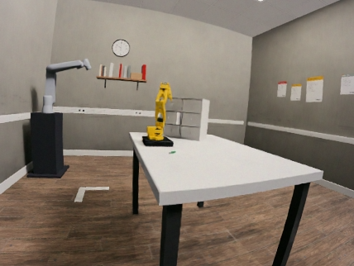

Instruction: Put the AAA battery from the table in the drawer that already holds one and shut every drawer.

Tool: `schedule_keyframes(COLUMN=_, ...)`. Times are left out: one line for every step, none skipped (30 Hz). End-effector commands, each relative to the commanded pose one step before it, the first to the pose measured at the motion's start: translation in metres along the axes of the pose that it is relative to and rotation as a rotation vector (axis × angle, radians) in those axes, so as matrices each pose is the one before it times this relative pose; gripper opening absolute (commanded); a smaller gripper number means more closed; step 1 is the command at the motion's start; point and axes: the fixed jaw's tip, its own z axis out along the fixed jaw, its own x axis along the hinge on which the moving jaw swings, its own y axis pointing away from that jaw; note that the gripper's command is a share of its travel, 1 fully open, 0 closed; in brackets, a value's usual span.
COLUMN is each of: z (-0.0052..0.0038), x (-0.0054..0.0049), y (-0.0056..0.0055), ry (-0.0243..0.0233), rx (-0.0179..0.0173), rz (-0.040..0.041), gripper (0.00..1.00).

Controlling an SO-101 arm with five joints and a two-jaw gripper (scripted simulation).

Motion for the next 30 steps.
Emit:
schedule_keyframes(z=0.001730, x=0.00108, y=-0.00205, ry=0.01522, rx=0.00683, rz=0.01789, gripper=0.21)
schedule_keyframes(z=0.000063, x=0.00001, y=-0.00010, ry=0.00029, rx=0.00038, rz=0.00030, gripper=0.21)
schedule_keyframes(z=0.000061, x=0.00001, y=-0.00010, ry=0.00028, rx=0.00037, rz=0.00030, gripper=0.21)
schedule_keyframes(z=0.000063, x=0.00001, y=-0.00010, ry=0.00029, rx=0.00038, rz=0.00030, gripper=0.21)
schedule_keyframes(z=0.000061, x=0.00001, y=-0.00010, ry=0.00028, rx=0.00037, rz=0.00030, gripper=0.21)
schedule_keyframes(z=0.000063, x=0.00001, y=-0.00010, ry=0.00029, rx=0.00038, rz=0.00030, gripper=0.21)
schedule_keyframes(z=0.000061, x=0.00001, y=-0.00010, ry=0.00028, rx=0.00037, rz=0.00030, gripper=0.21)
schedule_keyframes(z=0.000063, x=0.00001, y=-0.00010, ry=0.00029, rx=0.00038, rz=0.00030, gripper=0.21)
schedule_keyframes(z=0.000061, x=0.00001, y=-0.00010, ry=0.00028, rx=0.00037, rz=0.00030, gripper=0.21)
schedule_keyframes(z=0.000063, x=0.00001, y=-0.00010, ry=0.00029, rx=0.00038, rz=0.00030, gripper=0.21)
schedule_keyframes(z=0.000061, x=0.00001, y=-0.00010, ry=0.00028, rx=0.00037, rz=0.00030, gripper=0.21)
schedule_keyframes(z=0.000063, x=0.00001, y=-0.00010, ry=0.00029, rx=0.00038, rz=0.00030, gripper=0.21)
schedule_keyframes(z=0.000061, x=0.00001, y=-0.00010, ry=0.00028, rx=0.00037, rz=0.00030, gripper=0.21)
schedule_keyframes(z=0.000063, x=0.00001, y=-0.00010, ry=0.00029, rx=0.00038, rz=0.00030, gripper=0.21)
schedule_keyframes(z=0.000061, x=0.00001, y=-0.00010, ry=0.00028, rx=0.00037, rz=0.00030, gripper=0.21)
schedule_keyframes(z=0.000000, x=0.00000, y=0.00000, ry=0.00000, rx=0.00000, rz=0.00000, gripper=0.21)
schedule_keyframes(z=0.000000, x=0.00000, y=0.00000, ry=0.00000, rx=0.00000, rz=0.00000, gripper=0.21)
schedule_keyframes(z=0.000063, x=0.00001, y=-0.00010, ry=0.00029, rx=0.00038, rz=0.00030, gripper=0.21)
schedule_keyframes(z=0.000061, x=0.00001, y=-0.00010, ry=0.00028, rx=0.00037, rz=0.00030, gripper=0.21)
schedule_keyframes(z=0.000063, x=0.00001, y=-0.00010, ry=0.00029, rx=0.00038, rz=0.00030, gripper=0.21)
schedule_keyframes(z=0.000061, x=0.00001, y=-0.00010, ry=0.00028, rx=0.00037, rz=0.00031, gripper=0.21)
schedule_keyframes(z=0.000013, x=0.00000, y=-0.00002, ry=0.00006, rx=0.00008, rz=0.00006, gripper=0.21)
schedule_keyframes(z=-0.000001, x=0.00000, y=0.00000, ry=-0.00001, rx=0.00000, rz=0.00000, gripper=0.21)
schedule_keyframes(z=0.000001, x=0.00000, y=0.00000, ry=0.00001, rx=0.00000, rz=0.00000, gripper=0.21)
schedule_keyframes(z=-0.000001, x=0.00000, y=0.00000, ry=-0.00001, rx=0.00000, rz=0.00000, gripper=0.21)
schedule_keyframes(z=0.000001, x=0.00000, y=0.00000, ry=0.00001, rx=0.00000, rz=0.00000, gripper=0.21)
schedule_keyframes(z=-0.000001, x=0.00000, y=0.00000, ry=-0.00001, rx=0.00000, rz=0.00000, gripper=0.21)
schedule_keyframes(z=0.000001, x=0.00000, y=0.00000, ry=0.00001, rx=0.00000, rz=0.00000, gripper=0.21)
schedule_keyframes(z=-0.000001, x=0.00000, y=0.00000, ry=-0.00001, rx=0.00000, rz=0.00000, gripper=0.21)
schedule_keyframes(z=0.000001, x=0.00000, y=0.00000, ry=0.00001, rx=0.00000, rz=0.00000, gripper=0.21)
